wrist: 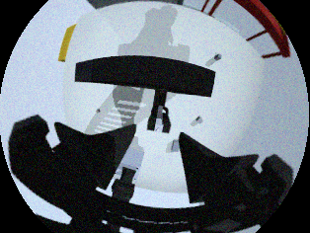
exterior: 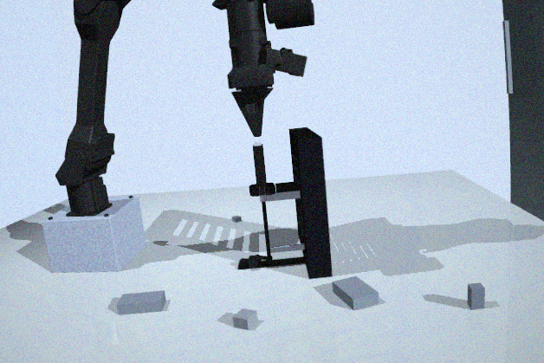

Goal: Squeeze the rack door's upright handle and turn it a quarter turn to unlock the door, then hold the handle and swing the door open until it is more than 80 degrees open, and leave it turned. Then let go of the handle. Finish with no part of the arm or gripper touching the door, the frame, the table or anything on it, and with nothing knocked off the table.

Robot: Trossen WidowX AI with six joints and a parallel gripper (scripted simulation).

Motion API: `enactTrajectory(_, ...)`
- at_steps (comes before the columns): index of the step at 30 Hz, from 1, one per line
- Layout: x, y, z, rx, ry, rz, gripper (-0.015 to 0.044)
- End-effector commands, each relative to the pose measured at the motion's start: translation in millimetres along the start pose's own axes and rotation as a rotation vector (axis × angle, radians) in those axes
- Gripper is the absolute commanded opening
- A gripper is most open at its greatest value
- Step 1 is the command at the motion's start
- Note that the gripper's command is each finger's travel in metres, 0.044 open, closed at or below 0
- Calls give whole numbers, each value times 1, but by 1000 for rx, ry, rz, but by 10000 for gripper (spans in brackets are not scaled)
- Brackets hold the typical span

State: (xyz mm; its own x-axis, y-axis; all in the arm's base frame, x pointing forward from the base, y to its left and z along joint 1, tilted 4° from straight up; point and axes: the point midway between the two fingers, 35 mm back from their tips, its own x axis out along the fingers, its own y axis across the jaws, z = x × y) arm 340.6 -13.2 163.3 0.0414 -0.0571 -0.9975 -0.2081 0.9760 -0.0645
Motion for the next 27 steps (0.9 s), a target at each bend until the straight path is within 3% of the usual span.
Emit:
enactTrajectory(1,9,-1,0,-4,5,-4,286)
enactTrajectory(27,51,-1,-1,-4,5,-5,286)
